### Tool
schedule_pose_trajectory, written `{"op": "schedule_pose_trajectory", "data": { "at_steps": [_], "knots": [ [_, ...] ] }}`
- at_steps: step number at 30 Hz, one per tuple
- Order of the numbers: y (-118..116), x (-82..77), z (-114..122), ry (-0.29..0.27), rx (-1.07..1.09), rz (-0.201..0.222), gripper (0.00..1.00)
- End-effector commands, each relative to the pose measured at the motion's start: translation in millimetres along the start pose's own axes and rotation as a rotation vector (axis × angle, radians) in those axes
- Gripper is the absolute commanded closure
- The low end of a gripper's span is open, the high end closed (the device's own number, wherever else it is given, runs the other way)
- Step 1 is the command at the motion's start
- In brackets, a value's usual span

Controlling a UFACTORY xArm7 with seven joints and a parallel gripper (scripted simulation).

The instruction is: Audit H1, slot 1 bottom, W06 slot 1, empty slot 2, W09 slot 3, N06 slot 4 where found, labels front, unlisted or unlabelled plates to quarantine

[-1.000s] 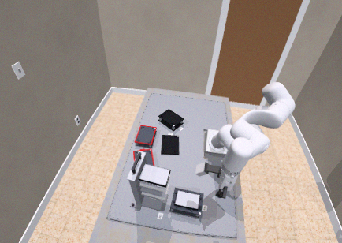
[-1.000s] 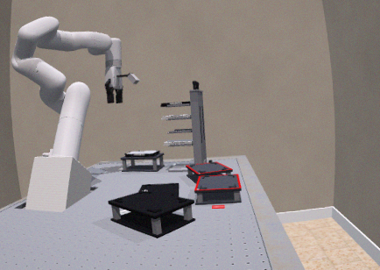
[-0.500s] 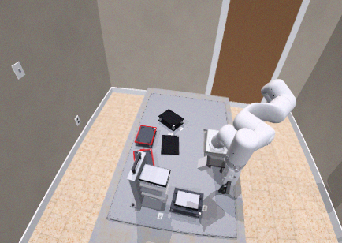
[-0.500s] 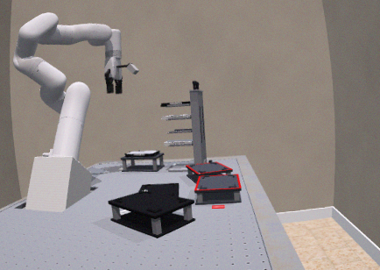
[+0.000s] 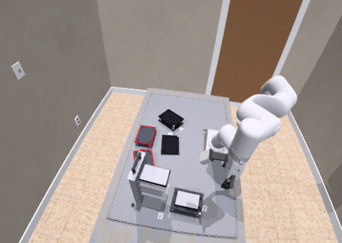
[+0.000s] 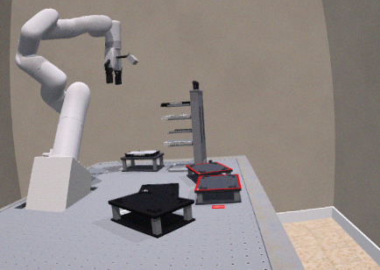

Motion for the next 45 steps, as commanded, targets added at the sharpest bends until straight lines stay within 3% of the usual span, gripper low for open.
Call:
{"op": "schedule_pose_trajectory", "data": {
  "at_steps": [1,4,10,31,45],
  "knots": [
    [-0.4,-14.5,-0.1,0.001,-0.001,-0.002,0.00],
    [-0.4,-24.1,-0.1,0.001,-0.001,-0.002,0.00],
    [0.9,-24.1,-5.0,0.001,0.001,-0.002,0.00],
    [25.6,-24.2,-96.8,0.002,0.001,-0.002,0.00],
    [26.1,-20.9,-98.7,0.002,0.001,-0.002,0.00]
  ]
}}
Point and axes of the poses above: the point where the finger pads meet when closed, its own x axis out along the fingers, its own y axis across the jaws, z = x × y, the point moved 4 cm from there along -x, back along the fingers, and after that the axes turned 15 degrees about -x, right-handed, at the moved point
